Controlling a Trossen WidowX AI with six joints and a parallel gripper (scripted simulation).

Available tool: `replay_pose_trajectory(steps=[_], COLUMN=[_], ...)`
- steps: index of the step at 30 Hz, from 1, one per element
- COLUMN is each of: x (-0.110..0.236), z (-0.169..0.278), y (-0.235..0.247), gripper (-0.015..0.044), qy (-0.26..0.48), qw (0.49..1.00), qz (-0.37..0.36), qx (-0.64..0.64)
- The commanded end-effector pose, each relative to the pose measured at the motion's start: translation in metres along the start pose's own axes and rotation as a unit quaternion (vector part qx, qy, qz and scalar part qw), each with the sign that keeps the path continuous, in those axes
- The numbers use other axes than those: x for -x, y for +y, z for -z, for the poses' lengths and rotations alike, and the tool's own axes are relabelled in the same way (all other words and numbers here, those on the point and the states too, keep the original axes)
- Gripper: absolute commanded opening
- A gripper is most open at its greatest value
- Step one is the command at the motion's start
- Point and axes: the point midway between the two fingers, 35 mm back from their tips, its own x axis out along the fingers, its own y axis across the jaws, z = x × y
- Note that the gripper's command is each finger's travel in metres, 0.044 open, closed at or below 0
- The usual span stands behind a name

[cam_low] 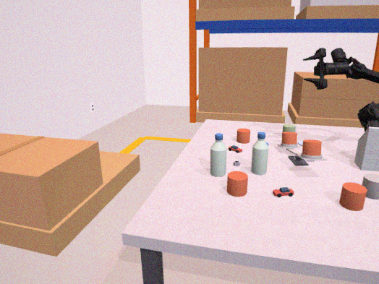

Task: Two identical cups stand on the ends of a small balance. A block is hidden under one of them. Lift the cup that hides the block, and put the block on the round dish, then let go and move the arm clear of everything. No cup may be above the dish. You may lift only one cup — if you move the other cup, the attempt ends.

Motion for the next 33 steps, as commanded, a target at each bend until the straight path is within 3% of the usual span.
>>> replay_pose_trajectory(steps=[1, 17, 33], x=[-0.007, -0.013, 0.000], z=[0.016, 0.067, 0.102], y=[-0.018, -0.076, -0.126], gripper=[0.0440, 0.0440, 0.0440], qy=[0.018, 0.088, 0.156], qw=[0.998, 0.960, 0.866], qz=[0.040, 0.161, 0.245], qx=[0.040, 0.210, 0.407])
